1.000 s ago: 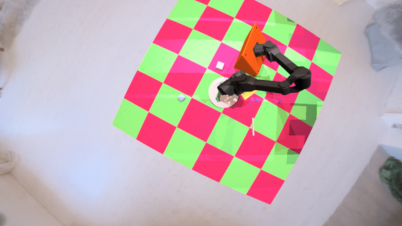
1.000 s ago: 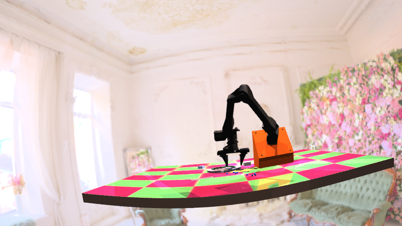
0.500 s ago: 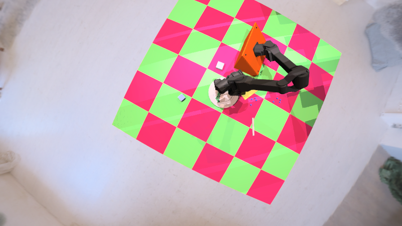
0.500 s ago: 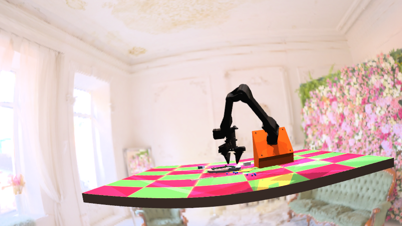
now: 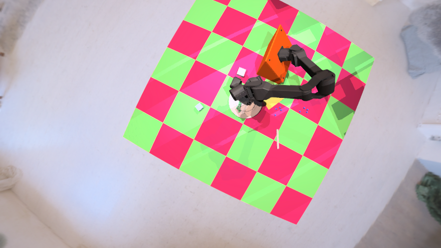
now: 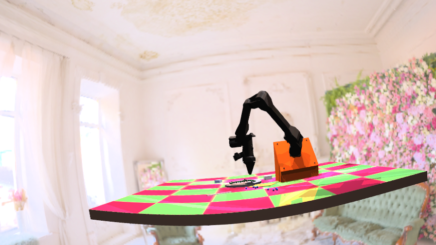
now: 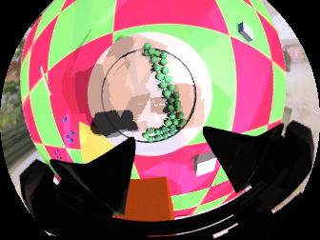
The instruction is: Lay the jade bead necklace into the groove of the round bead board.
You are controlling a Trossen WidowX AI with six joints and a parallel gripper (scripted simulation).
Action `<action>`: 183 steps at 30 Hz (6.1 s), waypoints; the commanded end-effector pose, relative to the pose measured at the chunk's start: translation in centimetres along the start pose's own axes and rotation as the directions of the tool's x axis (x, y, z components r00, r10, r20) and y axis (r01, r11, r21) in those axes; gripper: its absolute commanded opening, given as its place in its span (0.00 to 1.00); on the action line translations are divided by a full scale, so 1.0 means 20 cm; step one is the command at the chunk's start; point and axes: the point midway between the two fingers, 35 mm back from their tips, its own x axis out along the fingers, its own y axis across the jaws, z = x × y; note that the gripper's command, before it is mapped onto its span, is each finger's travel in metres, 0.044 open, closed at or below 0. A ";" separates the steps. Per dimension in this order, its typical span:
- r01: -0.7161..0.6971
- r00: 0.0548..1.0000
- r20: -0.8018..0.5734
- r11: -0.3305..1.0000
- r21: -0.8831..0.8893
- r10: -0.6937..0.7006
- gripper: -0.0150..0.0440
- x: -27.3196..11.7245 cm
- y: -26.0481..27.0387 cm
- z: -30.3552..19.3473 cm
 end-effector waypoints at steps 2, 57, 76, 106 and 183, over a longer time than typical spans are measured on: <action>0.004 1.000 -0.003 1.000 0.031 -0.004 0.90 0.00 -0.01 0.01; 0.008 1.000 -0.001 1.000 0.023 -0.008 0.29 0.19 -0.01 0.01; 0.008 1.000 -0.001 1.000 0.023 -0.008 0.25 0.19 -0.01 0.01; 0.007 1.000 -0.002 1.000 0.023 -0.007 0.25 0.18 -0.01 0.01; 0.001 1.000 0.000 0.174 0.985 -0.005 0.46 -0.01 -0.13 0.25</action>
